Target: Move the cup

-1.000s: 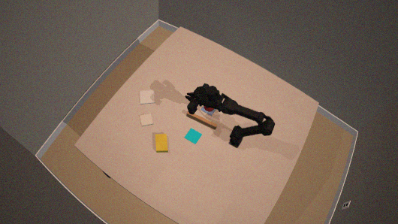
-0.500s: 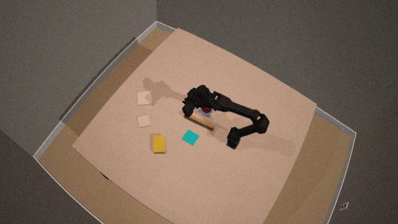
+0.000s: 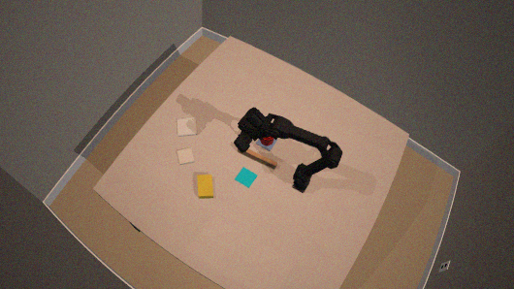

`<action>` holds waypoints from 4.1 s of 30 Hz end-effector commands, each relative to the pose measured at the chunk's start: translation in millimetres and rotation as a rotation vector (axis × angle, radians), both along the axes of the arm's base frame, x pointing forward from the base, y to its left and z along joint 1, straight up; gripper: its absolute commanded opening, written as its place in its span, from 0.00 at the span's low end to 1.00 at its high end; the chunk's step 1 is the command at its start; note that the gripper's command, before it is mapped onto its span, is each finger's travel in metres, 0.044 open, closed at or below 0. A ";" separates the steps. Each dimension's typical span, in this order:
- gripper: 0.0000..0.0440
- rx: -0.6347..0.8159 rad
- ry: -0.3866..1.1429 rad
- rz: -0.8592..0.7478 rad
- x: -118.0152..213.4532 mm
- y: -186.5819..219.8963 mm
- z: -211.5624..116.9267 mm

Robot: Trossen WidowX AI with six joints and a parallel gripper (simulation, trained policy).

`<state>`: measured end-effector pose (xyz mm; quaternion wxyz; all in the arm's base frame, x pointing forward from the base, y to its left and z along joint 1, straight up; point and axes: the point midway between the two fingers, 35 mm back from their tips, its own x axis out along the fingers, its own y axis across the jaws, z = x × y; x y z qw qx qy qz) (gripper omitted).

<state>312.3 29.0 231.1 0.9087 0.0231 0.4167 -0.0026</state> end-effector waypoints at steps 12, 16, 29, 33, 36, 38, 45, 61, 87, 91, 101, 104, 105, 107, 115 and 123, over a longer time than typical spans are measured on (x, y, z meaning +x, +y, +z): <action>0.25 -0.062 0.239 0.011 -10.8 -10.2 -16.7; 0.24 -0.083 0.308 0.019 -15.3 -14.8 -21.6; 0.25 -0.140 0.524 0.061 -31.0 -36.1 -38.9; 0.26 -0.153 0.582 0.074 -35.2 -43.7 -44.6; 0.26 -0.160 0.621 0.083 -37.7 -49.4 -49.1; 0.26 -0.164 0.645 0.088 -39.1 -53.3 -52.2; 0.28 -0.173 0.710 0.104 -42.2 -66.5 -65.1; 0.35 -0.182 0.799 0.154 -46.9 -93.3 -104.8; 0.04 -0.201 0.869 0.420 -58.4 -111.4 -176.2; 0.00 -0.213 0.865 0.473 -58.5 -111.1 -173.0; 0.00 -0.247 0.827 0.584 -54.8 -106.3 -151.5; 0.00 -0.253 0.814 0.606 -54.1 -102.7 -143.7; 0.00 -0.255 0.810 0.613 -53.8 -101.3 -141.0; 0.00 -0.260 0.801 0.625 -53.1 -98.2 -135.5; 0.01 -0.286 0.762 0.671 -48.0 -83.0 -116.1; 0.00 -0.321 0.722 0.720 -41.3 -62.4 -103.5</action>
